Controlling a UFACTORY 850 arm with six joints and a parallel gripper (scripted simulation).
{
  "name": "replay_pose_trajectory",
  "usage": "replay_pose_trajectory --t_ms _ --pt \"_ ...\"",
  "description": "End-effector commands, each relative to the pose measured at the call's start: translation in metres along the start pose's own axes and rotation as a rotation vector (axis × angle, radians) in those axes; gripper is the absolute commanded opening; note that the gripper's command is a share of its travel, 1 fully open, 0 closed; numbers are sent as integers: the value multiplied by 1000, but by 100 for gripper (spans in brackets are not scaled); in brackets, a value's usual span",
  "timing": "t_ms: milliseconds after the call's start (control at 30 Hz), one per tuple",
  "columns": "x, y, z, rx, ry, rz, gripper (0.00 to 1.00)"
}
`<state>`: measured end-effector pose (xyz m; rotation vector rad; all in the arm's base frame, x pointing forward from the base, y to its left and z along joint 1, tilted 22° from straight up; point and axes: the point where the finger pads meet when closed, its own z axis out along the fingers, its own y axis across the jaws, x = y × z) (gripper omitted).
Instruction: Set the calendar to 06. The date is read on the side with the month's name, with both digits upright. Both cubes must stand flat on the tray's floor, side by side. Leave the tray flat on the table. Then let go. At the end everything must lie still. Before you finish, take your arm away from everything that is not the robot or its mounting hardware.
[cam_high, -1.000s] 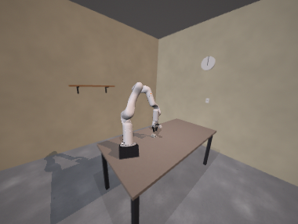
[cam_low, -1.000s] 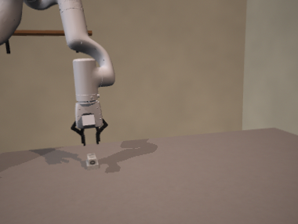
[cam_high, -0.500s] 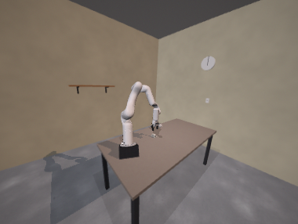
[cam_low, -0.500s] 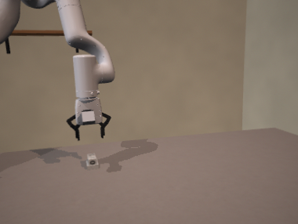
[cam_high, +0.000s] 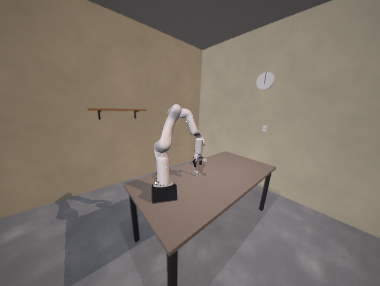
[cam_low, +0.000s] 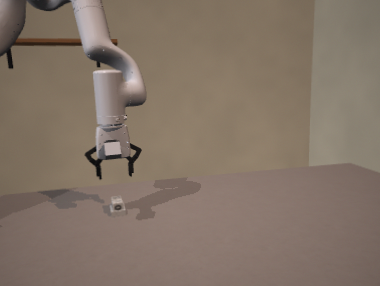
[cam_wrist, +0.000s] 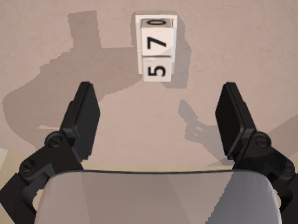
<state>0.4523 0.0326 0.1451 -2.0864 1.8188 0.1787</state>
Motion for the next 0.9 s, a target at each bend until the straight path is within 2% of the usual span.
replay_pose_trajectory --t_ms 0,167,367,433,700,867 --pt "0 -1 -2 2 0 0 100" --pt "0 -1 -10 2 0 0 100" --pt "0 -1 -32 2 0 0 100" --pt "0 -1 -32 2 0 0 100" --pt "0 -1 -63 2 0 0 100" --pt "0 -1 -70 2 0 0 100"
